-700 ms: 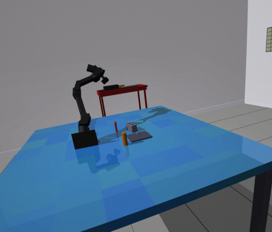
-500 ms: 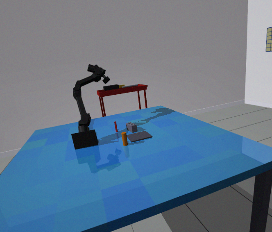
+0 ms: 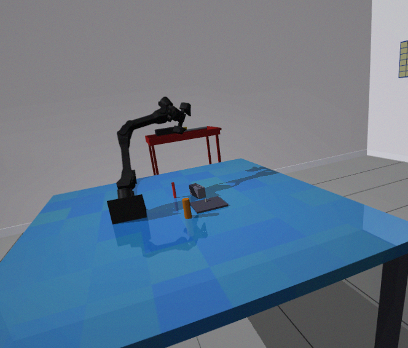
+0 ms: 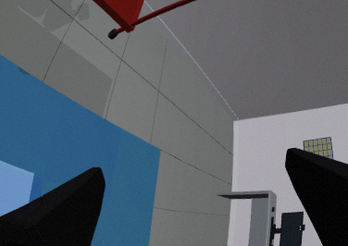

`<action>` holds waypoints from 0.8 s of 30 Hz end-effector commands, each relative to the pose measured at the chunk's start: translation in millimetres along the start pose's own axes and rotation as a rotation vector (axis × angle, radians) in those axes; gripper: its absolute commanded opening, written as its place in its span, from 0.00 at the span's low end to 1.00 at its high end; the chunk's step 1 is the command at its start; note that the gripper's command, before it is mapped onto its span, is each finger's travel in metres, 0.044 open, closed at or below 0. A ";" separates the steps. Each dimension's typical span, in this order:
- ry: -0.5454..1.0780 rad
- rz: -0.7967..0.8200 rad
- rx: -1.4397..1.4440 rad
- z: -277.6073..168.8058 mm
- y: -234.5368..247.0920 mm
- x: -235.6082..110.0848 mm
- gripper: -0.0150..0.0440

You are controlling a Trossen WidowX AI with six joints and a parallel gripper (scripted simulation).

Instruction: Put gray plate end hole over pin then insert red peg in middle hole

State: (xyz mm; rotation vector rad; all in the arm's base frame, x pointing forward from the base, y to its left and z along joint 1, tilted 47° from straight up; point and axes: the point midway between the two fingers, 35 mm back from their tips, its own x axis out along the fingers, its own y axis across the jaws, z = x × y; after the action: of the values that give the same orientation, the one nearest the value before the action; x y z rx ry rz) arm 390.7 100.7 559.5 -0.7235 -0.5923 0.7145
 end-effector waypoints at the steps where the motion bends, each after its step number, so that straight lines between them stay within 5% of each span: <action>1: 0.172 0.031 0.334 -65.4 16.9 -7.0 1.00; 13: 0.766 -0.079 1.466 -225.4 110.3 -86.3 1.00; 24: 1.445 -0.568 2.617 -272.0 222.2 -208.0 1.00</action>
State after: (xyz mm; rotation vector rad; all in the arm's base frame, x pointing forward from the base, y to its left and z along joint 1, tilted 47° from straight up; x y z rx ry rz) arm 409.6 -25.0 219.6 1.0562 1.1615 0.1727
